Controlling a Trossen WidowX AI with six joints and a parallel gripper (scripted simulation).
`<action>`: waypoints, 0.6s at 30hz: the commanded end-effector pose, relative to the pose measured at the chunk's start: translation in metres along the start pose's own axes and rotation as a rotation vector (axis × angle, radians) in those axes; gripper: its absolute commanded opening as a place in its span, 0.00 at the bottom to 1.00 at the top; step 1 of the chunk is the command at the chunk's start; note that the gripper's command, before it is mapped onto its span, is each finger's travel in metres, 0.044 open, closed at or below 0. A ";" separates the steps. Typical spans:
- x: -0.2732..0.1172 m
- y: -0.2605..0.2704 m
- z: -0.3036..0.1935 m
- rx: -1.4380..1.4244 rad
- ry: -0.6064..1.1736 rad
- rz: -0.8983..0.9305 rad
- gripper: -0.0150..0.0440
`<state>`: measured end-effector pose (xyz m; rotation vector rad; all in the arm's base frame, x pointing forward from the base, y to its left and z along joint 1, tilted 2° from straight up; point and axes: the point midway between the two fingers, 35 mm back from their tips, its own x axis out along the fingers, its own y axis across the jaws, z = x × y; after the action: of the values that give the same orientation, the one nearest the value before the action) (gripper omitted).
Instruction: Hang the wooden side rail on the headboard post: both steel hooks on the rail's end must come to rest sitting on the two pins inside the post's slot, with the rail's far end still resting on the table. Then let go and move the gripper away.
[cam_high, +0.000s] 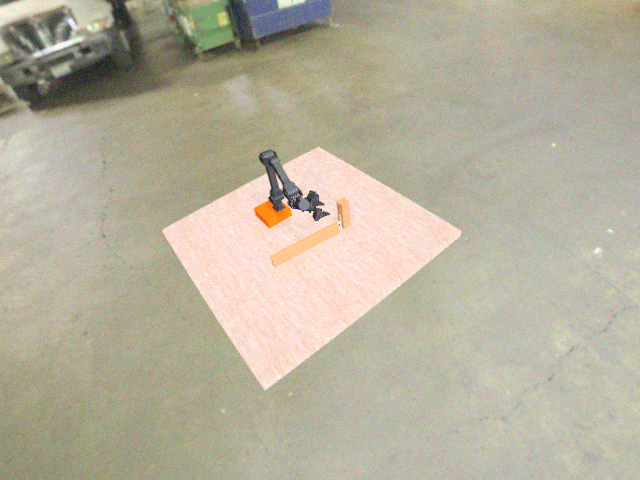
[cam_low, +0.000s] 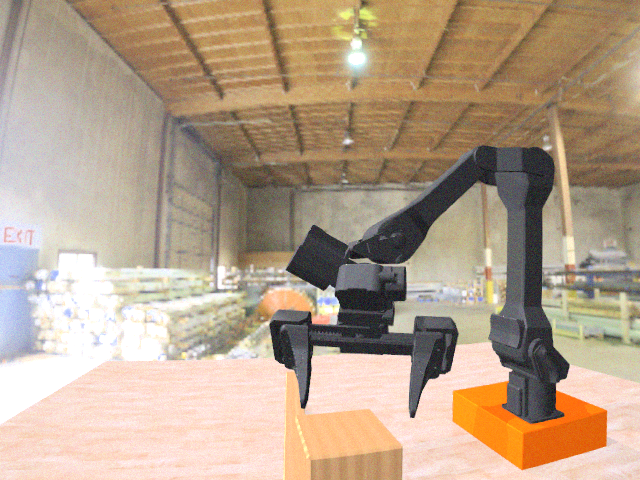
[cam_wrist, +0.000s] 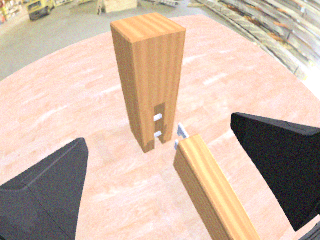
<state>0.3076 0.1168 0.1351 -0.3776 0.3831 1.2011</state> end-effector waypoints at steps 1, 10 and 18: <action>0.001 0.000 -0.002 0.005 -0.001 0.008 1.00; 0.004 -0.009 -0.004 0.270 0.080 -0.009 1.00; 0.007 -0.028 -0.009 0.863 0.257 -0.118 1.00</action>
<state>0.3265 0.1130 0.1340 -0.0015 0.8120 0.9651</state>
